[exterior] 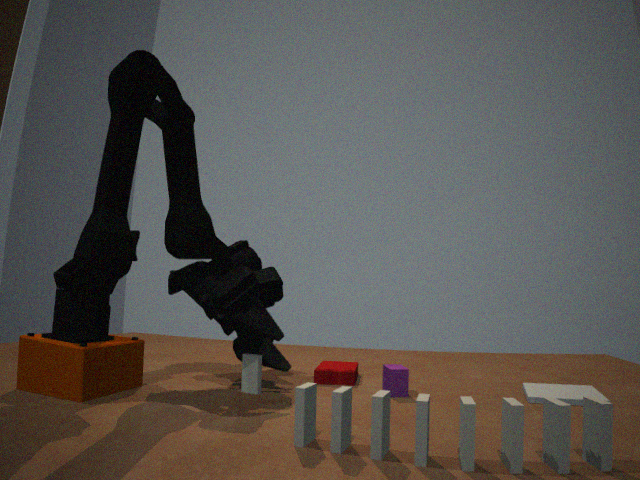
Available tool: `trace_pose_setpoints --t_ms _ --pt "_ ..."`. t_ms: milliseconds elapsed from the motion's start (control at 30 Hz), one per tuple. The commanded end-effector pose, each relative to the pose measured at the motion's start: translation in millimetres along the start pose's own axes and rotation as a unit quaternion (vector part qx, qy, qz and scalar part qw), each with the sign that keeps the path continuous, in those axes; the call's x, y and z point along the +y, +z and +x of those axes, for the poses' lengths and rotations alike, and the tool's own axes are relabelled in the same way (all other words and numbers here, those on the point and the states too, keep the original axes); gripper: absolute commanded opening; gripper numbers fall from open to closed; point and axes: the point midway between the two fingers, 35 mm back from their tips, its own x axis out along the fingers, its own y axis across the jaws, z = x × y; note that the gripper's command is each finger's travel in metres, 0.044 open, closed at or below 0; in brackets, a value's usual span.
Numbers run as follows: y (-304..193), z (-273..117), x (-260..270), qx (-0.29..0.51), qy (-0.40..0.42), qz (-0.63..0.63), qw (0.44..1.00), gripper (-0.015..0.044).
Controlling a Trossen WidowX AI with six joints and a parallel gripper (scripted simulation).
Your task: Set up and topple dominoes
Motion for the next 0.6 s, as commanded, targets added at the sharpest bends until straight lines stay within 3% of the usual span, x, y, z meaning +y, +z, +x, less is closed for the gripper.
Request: trace_pose_setpoints --t_ms 0,133,567 --pt "21 1 -15 0.169 0.219 -0.286 0.917 0.0440" --pt "37 -7 -34 0.169 0.326 -0.340 0.866 0.0440" --pt "27 -39 -64 0.194 0.446 -0.381 0.786 0.0440"
